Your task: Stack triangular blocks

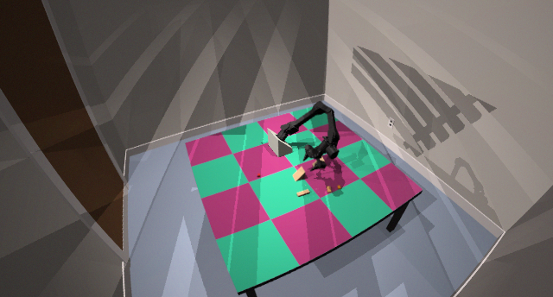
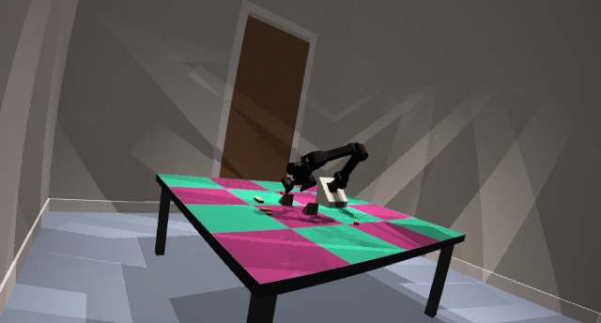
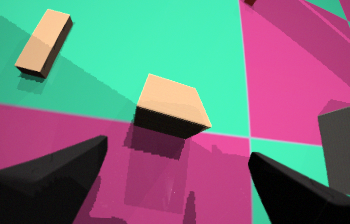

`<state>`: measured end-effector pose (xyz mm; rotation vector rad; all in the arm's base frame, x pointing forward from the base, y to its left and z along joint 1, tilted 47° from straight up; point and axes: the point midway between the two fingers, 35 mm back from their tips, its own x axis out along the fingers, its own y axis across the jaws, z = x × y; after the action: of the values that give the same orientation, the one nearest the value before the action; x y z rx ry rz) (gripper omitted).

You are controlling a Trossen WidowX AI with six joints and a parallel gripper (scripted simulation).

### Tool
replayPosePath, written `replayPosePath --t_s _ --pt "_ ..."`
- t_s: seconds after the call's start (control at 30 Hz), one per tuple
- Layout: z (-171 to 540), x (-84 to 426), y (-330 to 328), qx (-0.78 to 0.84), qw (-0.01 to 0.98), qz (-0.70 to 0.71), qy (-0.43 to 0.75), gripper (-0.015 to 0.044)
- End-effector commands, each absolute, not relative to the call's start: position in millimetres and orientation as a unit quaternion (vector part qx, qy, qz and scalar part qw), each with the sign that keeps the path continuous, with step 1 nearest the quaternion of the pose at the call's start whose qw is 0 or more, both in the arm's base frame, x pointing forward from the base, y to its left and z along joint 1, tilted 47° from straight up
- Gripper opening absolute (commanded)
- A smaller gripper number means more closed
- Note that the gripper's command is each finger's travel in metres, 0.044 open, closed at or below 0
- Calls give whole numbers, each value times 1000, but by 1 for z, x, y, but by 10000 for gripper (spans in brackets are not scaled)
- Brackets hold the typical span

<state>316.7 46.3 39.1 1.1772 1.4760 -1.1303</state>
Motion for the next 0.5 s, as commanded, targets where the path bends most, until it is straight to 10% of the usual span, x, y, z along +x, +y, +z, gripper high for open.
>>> replayPosePath --t_s 0.0,0.47 --pt "55 322 49 522 429 -510 532 440" --pt "46 322 50 522 429 -510 532 440"
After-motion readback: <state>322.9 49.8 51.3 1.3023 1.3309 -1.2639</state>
